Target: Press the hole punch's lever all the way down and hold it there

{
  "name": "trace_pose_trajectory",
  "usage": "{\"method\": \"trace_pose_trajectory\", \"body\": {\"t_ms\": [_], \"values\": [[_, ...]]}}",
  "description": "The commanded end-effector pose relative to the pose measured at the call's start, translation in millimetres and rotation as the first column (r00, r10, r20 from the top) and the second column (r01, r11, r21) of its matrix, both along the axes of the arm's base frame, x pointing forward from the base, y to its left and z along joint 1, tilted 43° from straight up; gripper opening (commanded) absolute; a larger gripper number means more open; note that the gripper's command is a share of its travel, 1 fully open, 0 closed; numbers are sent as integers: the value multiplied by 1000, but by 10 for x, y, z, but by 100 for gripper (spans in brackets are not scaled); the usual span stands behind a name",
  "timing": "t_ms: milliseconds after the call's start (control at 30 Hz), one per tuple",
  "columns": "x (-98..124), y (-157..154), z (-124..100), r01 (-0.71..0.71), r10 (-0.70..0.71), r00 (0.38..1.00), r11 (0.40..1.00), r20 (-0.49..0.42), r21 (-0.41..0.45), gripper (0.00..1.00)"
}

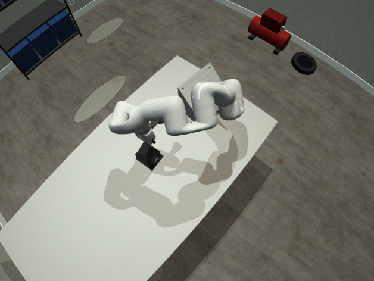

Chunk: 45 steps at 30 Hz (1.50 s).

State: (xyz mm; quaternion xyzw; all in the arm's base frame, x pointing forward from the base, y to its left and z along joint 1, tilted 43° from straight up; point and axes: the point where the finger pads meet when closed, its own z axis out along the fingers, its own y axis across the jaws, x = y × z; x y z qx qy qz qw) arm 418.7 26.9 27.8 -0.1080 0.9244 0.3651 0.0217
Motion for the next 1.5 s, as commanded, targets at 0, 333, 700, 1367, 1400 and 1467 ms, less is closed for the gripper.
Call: {"method": "trace_pose_trajectory", "body": {"t_ms": [0,333,700,1367,1400,1467], "values": [[9,-9,9,1,-1,1000,1000,3,-1,0],[9,-9,9,1,-1,1000,1000,3,-1,0],[9,-9,9,1,-1,1000,1000,3,-1,0],[9,6,-6,0,0,1000,1000,4,0,0],[9,10,-11,0,0,1000,1000,4,0,0],[8,21,-22,-1,1,1000,1000,5,0,0]]}}
